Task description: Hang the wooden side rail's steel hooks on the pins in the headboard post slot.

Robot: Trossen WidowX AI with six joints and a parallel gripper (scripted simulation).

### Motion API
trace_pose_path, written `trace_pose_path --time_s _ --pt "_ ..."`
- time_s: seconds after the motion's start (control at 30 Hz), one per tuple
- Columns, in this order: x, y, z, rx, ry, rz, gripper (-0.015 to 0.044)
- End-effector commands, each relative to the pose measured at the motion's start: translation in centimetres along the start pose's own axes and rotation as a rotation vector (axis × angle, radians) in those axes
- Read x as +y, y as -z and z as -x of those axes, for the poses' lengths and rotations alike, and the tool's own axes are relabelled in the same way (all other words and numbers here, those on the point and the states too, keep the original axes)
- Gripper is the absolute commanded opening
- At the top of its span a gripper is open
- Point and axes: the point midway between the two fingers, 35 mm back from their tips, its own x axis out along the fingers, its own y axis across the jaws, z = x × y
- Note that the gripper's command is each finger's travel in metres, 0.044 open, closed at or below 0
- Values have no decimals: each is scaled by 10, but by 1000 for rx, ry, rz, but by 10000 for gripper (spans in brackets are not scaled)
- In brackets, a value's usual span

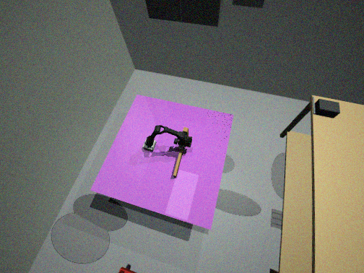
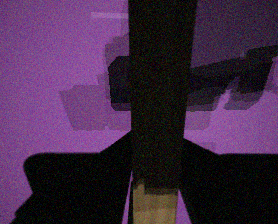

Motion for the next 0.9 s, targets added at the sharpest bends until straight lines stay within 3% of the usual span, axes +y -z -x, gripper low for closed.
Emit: trace_pose_path --time_s 0.0,0.87 --pt "0 1 1 1 -5 -2 0" --pt "1 3 3 1 -5 -2 0"
